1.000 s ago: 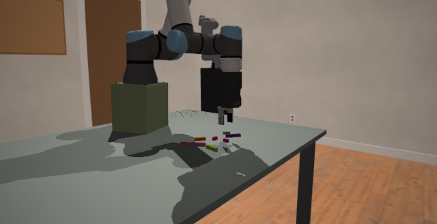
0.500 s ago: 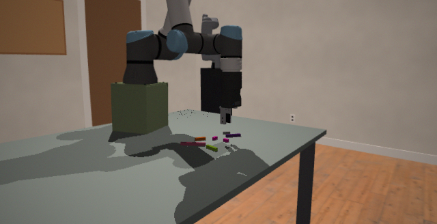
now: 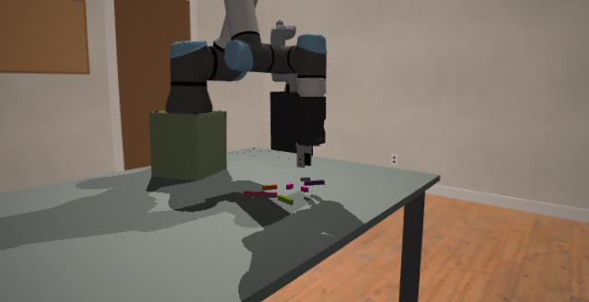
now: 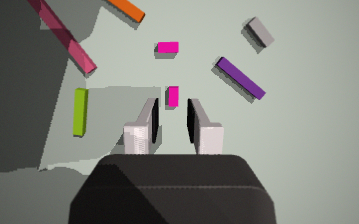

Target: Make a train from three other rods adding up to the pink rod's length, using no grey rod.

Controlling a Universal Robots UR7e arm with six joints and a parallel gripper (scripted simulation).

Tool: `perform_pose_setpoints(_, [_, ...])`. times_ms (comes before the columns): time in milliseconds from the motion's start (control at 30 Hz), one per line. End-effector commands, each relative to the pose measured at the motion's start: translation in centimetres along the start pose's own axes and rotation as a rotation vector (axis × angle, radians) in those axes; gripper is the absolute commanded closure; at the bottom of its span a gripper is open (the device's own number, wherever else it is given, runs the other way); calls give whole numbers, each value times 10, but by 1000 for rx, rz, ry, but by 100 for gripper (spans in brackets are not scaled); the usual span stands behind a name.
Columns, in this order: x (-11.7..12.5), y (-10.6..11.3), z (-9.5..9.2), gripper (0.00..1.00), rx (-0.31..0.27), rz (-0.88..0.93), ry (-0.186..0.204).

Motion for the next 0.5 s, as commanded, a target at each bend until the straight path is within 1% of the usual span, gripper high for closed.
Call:
perform_pose_setpoints(0, [0,0,0,46,-1,0,0])
perform_pose_setpoints(467, [0,0,3,46,-1,0,0])
Point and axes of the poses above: the point where the finger pads meet when closed, its own z axis out along the fingers, its own x axis across the jaws, y = z × x, the point moved 7 cm from there along -z, back along the fingers, and after that the axes turned 1 degree about z, right-handed, at the moved point
